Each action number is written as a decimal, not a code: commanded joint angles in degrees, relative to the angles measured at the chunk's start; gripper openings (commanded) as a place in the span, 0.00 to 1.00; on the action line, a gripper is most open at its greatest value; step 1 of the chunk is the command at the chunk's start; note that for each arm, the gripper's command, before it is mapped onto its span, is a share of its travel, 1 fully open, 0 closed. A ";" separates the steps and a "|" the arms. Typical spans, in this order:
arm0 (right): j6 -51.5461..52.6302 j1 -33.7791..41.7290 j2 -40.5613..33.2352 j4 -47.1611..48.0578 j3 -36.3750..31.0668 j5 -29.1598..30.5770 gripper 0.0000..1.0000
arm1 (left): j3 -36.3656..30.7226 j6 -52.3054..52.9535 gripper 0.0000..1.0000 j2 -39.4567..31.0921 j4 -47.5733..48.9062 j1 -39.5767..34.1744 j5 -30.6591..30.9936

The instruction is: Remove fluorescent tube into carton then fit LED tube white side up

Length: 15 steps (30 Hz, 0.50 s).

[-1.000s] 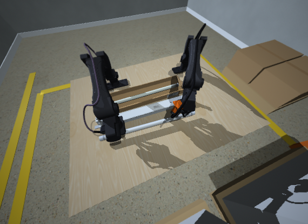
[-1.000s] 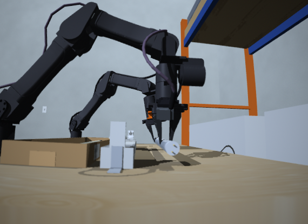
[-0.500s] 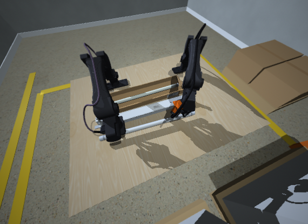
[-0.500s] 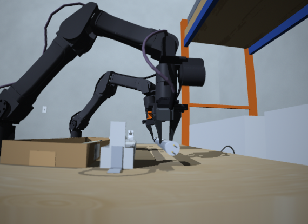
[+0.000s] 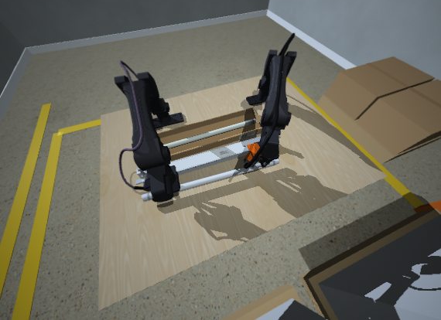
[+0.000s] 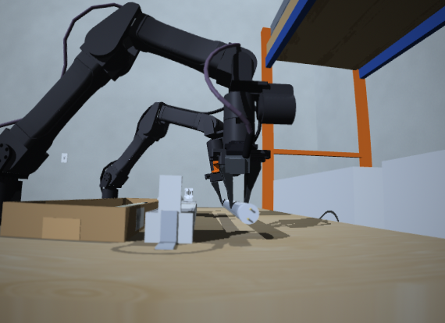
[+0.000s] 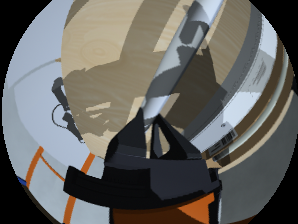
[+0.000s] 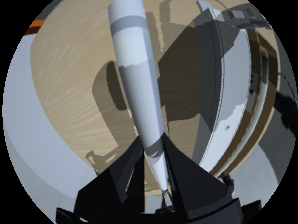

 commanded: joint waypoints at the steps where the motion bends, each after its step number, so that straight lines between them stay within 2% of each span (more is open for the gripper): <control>1: 0.38 0.54 -2.01 0.67 0.57 0.49 0.11 | 1.52 0.00 0.11 -2.67 -0.66 0.62 0.03; 5: 0.39 0.17 -1.74 1.29 -1.87 0.51 0.11 | 1.56 -0.36 0.11 -2.58 1.20 -0.01 -0.40; 7: 0.39 0.15 -1.85 1.63 -1.53 0.50 0.11 | -1.19 -0.44 0.11 -2.70 1.45 -0.42 -0.48; 13: 0.24 0.00 -1.78 0.68 -0.78 0.43 0.11 | -0.18 -0.24 0.11 -2.91 1.77 0.00 -0.08; 15: 0.46 0.03 -2.44 1.88 -2.59 0.50 0.11 | -0.83 -0.41 0.11 -3.11 1.85 0.03 -0.28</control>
